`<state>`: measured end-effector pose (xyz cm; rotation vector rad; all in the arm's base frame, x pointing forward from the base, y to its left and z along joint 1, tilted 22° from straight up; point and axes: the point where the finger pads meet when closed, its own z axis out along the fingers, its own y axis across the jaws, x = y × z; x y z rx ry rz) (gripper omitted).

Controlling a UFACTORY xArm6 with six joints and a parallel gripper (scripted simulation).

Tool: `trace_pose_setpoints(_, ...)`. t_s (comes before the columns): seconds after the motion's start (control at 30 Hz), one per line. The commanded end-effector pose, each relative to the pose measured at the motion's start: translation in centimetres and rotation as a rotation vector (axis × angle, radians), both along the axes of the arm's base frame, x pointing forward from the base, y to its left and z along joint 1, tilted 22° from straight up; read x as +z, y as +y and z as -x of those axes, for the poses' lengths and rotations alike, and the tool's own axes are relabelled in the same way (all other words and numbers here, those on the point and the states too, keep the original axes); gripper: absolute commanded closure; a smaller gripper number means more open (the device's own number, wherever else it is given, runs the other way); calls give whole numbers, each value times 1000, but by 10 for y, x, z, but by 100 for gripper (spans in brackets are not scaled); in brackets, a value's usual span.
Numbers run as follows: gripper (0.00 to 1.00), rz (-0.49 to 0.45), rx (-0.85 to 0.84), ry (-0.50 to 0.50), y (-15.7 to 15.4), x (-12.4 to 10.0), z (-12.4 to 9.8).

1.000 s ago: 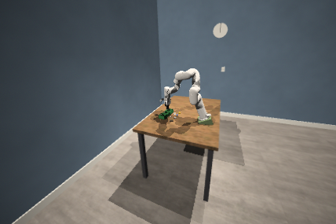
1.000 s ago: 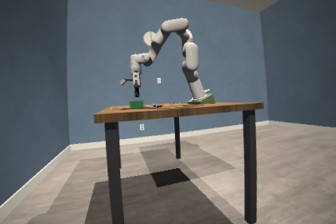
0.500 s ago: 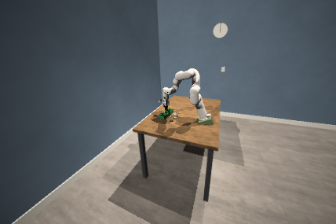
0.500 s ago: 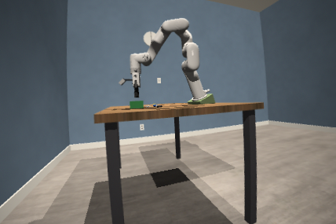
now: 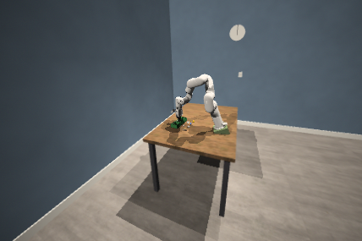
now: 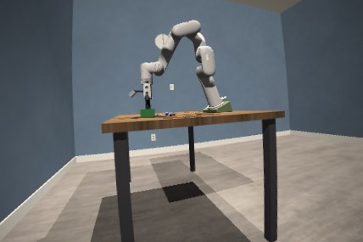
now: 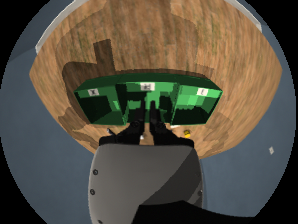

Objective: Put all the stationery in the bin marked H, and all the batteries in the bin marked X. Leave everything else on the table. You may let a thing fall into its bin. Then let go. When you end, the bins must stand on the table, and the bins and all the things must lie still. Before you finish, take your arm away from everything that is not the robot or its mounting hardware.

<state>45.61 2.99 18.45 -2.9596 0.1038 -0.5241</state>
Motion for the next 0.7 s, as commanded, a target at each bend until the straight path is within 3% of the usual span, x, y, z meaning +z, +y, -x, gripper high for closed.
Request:
trace_pose_setpoints(0.0, 93, 0, 0, -4, 2, -11, -6)
trace_pose_setpoints(0.67, 93, -1, 0, -4, 3, -19, -9)
